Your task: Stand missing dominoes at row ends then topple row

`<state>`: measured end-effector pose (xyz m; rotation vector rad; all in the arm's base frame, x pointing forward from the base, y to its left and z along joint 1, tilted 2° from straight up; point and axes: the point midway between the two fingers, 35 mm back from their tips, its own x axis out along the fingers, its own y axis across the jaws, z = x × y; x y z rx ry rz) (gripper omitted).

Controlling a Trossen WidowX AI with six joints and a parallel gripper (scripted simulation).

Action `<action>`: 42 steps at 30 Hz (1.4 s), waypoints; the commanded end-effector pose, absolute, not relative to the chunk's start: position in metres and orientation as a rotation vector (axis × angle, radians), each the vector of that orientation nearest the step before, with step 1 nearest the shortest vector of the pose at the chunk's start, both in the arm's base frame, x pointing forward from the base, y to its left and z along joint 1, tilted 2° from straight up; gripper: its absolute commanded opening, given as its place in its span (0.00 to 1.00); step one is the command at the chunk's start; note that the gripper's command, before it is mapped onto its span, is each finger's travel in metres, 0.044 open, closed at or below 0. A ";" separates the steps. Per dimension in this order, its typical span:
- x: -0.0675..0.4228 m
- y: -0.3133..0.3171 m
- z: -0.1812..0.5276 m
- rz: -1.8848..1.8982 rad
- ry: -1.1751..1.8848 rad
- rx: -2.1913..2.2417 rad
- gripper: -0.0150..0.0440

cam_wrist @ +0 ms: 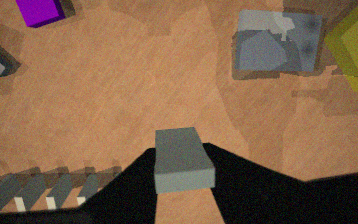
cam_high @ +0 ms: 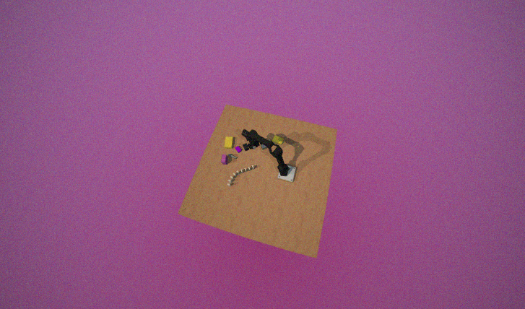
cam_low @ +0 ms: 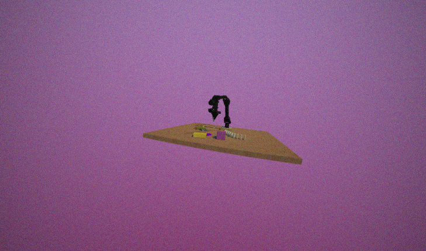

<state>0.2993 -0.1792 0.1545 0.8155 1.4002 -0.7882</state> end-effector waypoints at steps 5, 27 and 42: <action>0.289 -0.102 0.160 -0.154 1.548 0.184 0.44; 0.270 -0.050 0.150 0.372 1.519 -0.340 0.44; 0.278 -0.050 0.077 0.371 1.519 -0.339 0.44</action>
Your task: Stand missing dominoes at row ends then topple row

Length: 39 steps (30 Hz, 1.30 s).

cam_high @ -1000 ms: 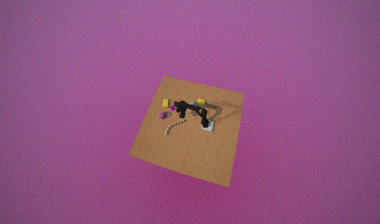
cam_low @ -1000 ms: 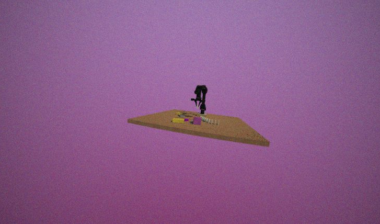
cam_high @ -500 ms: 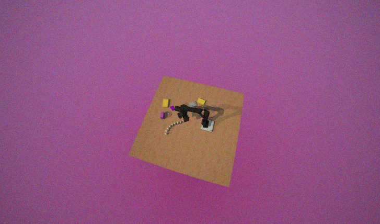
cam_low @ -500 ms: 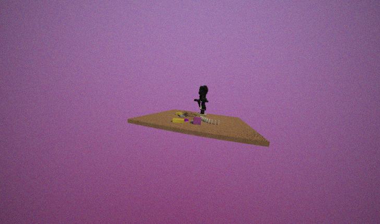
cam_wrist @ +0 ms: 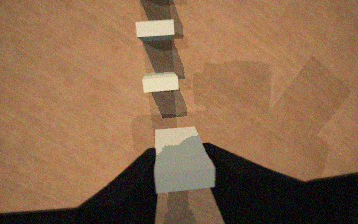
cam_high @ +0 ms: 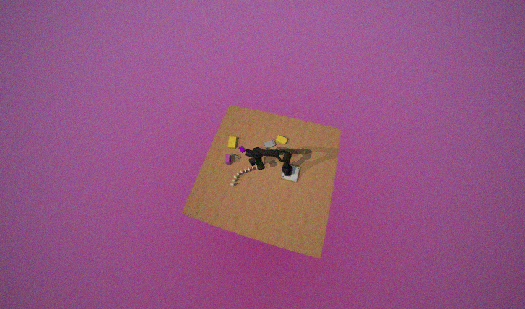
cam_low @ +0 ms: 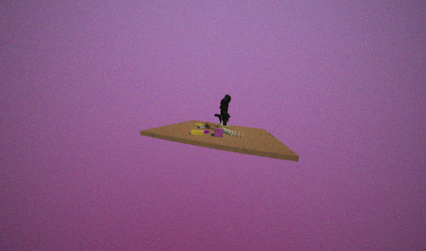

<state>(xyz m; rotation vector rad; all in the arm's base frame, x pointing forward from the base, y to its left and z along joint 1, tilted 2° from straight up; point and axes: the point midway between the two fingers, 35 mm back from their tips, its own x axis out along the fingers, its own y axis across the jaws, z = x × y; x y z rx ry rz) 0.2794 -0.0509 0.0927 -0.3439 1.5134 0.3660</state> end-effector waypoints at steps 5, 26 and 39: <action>0.276 -0.049 0.054 0.372 1.519 -0.340 0.44; 0.270 -0.047 0.024 0.372 1.519 -0.340 0.52; 0.270 -0.047 0.024 0.372 1.519 -0.340 1.00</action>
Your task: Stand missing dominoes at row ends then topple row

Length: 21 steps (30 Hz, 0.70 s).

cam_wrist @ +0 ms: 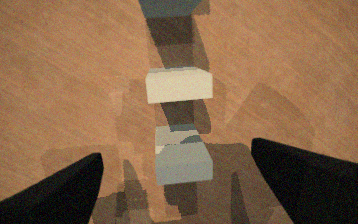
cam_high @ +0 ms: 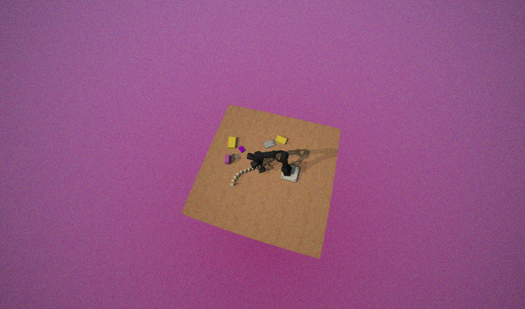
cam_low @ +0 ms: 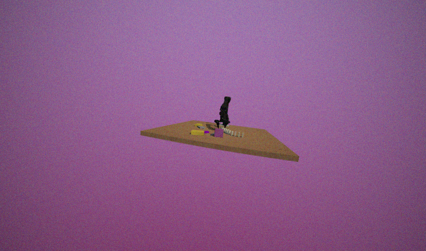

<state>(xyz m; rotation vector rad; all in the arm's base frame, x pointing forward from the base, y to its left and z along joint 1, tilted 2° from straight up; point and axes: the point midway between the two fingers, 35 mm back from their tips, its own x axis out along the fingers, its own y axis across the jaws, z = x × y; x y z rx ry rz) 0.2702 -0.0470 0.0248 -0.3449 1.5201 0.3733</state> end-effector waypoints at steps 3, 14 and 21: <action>0.275 -0.048 0.044 0.372 1.519 -0.341 1.00; 0.268 -0.050 0.157 0.373 1.520 -0.345 1.00; 0.262 -0.055 0.142 0.089 1.553 -0.056 0.78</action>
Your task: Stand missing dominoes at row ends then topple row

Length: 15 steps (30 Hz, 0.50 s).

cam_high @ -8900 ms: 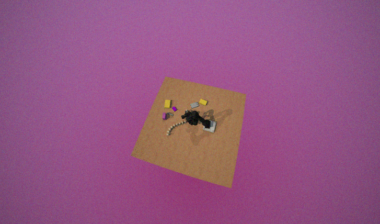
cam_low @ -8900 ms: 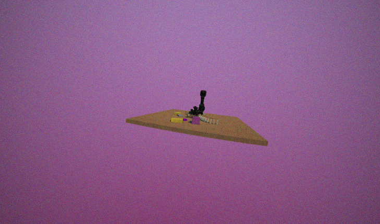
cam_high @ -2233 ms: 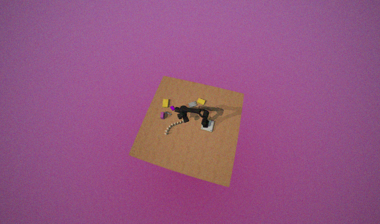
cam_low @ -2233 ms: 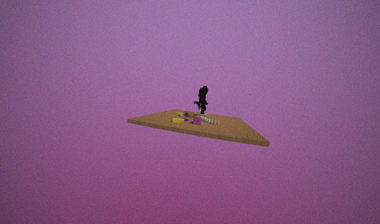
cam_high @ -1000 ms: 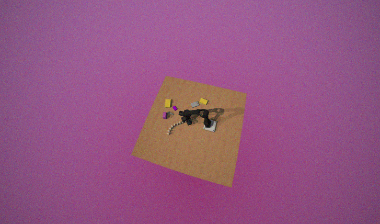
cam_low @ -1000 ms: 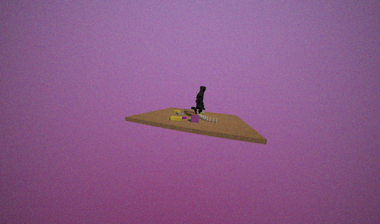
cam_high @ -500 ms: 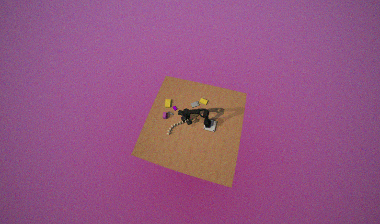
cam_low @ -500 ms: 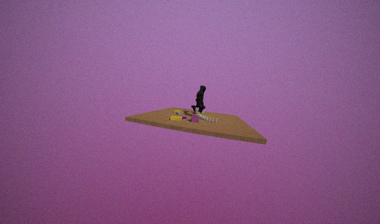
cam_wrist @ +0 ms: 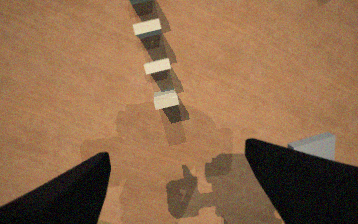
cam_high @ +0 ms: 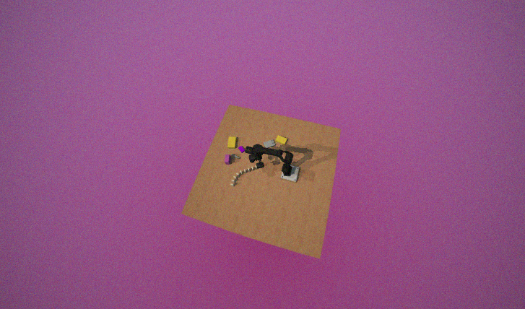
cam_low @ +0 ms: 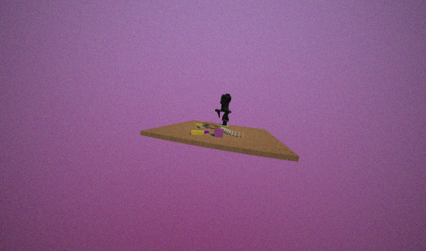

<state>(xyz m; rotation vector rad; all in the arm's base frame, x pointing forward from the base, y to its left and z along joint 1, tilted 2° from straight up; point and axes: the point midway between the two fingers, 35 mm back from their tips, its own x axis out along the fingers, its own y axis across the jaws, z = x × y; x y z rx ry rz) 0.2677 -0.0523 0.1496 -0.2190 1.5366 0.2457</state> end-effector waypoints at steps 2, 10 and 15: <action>0.258 -0.057 0.133 -0.074 1.555 0.110 0.69; 0.239 -0.065 0.098 -0.726 1.436 0.769 0.33; 0.235 -0.066 0.092 -0.846 1.391 0.889 0.25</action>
